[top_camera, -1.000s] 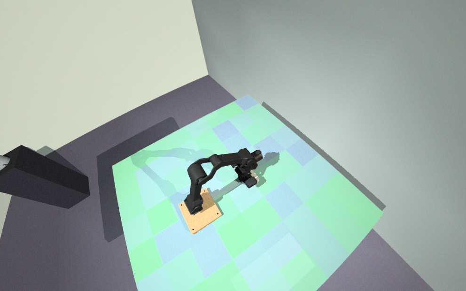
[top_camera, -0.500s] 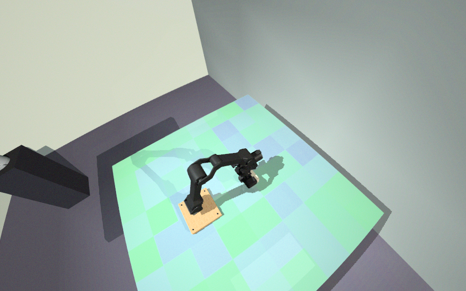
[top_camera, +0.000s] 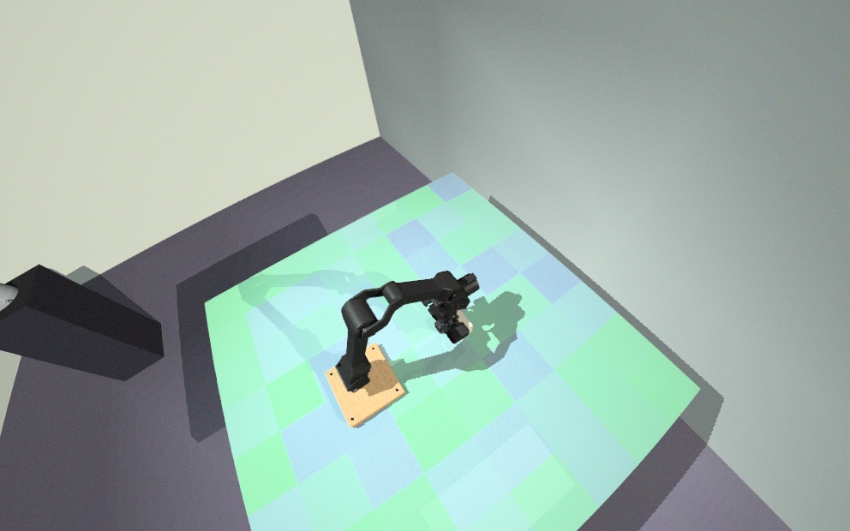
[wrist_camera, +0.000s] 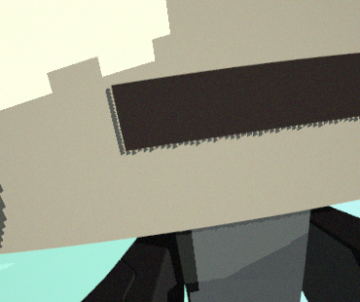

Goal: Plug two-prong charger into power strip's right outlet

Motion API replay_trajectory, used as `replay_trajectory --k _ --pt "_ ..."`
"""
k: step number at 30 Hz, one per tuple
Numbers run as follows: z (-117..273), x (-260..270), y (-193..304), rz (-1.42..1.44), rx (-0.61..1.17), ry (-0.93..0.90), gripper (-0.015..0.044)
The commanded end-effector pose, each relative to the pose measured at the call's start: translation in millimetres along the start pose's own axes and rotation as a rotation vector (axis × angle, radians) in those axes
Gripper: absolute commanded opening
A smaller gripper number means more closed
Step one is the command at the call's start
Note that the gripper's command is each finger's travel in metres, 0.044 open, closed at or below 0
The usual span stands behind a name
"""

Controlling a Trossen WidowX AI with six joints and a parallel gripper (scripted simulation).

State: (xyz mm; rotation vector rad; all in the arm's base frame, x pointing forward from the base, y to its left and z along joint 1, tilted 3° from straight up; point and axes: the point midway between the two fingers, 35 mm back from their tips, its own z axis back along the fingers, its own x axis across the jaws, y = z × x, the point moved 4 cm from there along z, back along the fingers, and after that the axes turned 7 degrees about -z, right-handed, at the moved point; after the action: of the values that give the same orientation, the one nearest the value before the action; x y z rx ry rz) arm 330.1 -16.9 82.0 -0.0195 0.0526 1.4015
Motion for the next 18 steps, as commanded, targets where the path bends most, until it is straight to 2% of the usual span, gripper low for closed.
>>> replay_trajectory --k 1,18 --pt "2.4 0.7 -5.2 -0.004 -0.025 -0.003 0.0" --pt "4.6 0.7 -5.7 -0.004 -0.025 -0.003 0.0"
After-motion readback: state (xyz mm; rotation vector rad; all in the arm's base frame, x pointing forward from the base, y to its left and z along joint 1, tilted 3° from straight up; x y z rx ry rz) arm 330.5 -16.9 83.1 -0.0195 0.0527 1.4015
